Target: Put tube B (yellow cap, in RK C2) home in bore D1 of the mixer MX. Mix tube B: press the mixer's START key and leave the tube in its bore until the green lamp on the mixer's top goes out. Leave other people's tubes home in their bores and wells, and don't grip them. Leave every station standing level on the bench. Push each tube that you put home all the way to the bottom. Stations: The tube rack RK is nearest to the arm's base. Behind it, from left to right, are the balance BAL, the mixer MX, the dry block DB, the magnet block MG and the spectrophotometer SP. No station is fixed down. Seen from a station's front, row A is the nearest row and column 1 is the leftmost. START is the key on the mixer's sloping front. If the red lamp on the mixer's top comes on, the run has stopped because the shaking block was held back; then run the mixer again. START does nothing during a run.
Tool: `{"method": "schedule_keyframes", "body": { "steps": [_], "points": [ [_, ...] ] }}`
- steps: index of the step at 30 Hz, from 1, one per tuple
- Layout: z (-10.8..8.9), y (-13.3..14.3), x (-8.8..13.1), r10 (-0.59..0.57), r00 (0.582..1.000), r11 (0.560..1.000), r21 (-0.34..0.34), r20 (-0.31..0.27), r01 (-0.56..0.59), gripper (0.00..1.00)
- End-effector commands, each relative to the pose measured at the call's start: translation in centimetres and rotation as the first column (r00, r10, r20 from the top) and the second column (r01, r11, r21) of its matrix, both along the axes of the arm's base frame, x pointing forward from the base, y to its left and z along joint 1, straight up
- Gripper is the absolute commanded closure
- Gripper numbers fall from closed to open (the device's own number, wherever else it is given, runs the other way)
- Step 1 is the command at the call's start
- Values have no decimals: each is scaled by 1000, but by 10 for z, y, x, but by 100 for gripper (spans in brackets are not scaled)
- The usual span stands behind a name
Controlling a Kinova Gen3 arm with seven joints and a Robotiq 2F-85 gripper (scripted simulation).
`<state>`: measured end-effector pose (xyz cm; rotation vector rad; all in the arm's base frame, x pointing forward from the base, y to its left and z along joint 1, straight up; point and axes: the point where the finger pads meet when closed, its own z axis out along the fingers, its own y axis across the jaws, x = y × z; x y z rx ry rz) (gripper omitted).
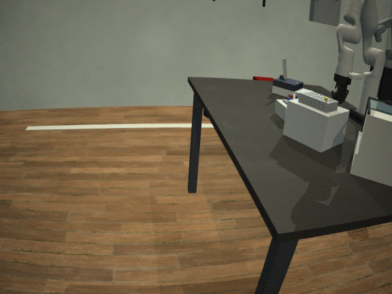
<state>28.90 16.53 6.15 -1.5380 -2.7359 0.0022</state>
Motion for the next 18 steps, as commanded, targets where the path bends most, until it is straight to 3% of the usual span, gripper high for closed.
{"method": "schedule_keyframes", "body": {
  "steps": [1, 18],
  "points": [
    [6, 1, 2, -3, 1000, 1000, 3, 2, 3, 90],
    [26, 1, 1, -3, 1000, 1000, 3, 1, 3, 90]
  ]
}}
